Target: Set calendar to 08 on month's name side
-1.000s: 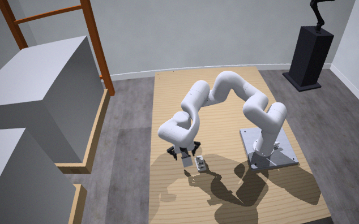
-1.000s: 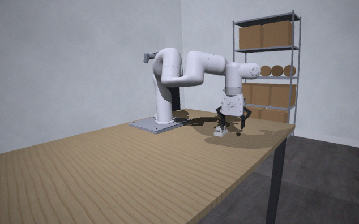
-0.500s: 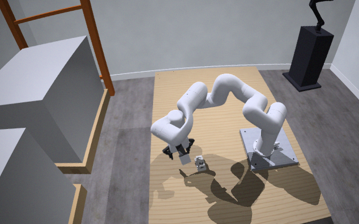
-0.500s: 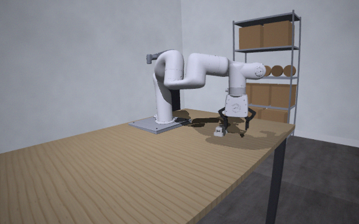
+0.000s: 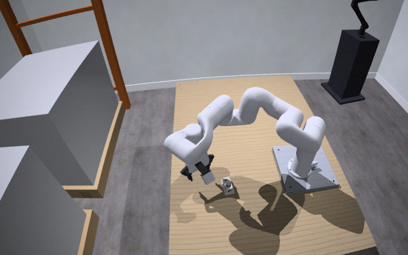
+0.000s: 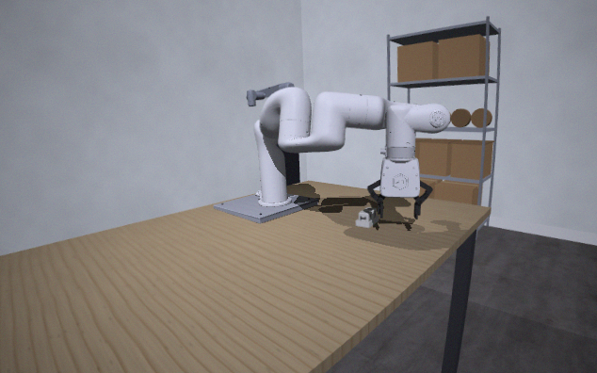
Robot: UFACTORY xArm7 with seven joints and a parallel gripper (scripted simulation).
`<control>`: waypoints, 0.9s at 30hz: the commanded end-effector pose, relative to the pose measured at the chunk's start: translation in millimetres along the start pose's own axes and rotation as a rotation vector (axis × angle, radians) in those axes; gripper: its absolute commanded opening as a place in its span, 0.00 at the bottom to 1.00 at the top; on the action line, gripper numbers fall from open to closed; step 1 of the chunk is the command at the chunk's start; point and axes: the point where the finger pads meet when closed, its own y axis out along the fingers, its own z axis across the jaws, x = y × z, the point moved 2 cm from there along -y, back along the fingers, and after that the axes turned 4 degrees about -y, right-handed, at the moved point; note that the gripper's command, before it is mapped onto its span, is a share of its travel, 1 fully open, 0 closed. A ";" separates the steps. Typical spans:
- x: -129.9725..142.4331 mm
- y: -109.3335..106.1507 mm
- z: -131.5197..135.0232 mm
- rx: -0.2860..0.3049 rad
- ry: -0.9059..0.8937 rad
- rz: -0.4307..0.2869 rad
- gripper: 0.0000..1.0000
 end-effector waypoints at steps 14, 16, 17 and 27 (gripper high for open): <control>1.8 23.7 2.9 -0.001 -0.004 0.002 1.00; 1.8 29.2 2.9 -0.001 -0.004 0.002 1.00; 1.8 31.5 2.9 -0.001 -0.004 0.002 1.00; 1.7 37.7 2.9 -0.001 -0.004 0.002 1.00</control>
